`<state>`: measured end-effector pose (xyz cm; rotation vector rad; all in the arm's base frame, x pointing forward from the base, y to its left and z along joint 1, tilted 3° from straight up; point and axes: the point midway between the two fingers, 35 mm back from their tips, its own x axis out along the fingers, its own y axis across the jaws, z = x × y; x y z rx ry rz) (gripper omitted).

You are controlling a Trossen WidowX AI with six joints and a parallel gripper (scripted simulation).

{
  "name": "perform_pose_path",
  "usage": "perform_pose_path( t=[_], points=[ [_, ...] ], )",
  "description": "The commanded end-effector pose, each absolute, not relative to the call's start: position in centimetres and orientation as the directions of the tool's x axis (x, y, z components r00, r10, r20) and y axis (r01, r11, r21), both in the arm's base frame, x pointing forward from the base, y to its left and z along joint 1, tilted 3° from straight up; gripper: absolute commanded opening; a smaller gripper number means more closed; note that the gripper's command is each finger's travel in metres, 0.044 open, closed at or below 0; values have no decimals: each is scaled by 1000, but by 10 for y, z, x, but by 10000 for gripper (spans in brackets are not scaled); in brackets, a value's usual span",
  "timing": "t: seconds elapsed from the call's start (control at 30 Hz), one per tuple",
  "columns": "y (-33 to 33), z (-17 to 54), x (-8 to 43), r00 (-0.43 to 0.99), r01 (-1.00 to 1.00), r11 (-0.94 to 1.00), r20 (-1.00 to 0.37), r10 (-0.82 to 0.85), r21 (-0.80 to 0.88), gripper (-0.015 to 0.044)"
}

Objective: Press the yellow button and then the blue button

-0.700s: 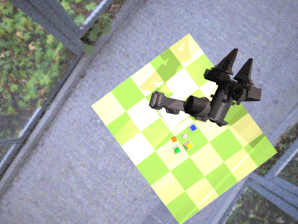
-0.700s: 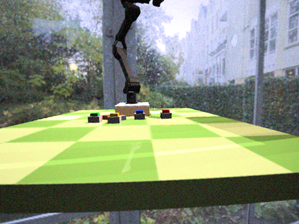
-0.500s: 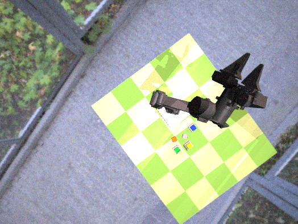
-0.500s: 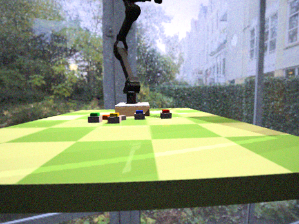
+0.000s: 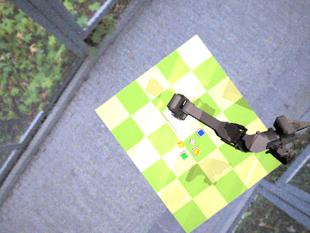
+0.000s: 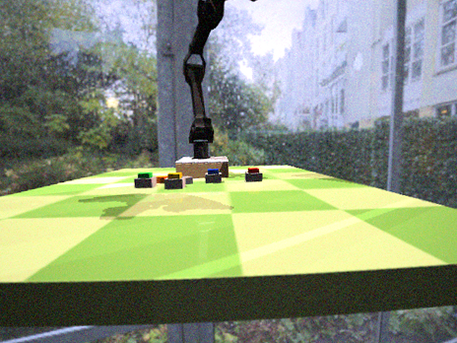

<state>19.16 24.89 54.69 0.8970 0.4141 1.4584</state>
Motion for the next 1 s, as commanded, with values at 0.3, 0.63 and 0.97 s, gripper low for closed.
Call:
perform_pose_path(
  t=[0.3, 0.63, 0.97],
  points=[
    [204, 374, 349, 608, -407, 575, -260, 750, 710, 400],
    [107, 219, 373, 535, -133, 929, -764, 360, 345, 400],
    [9, 120, 309, 79, -190, 982, -997, 12, -3, 400]
  ],
)
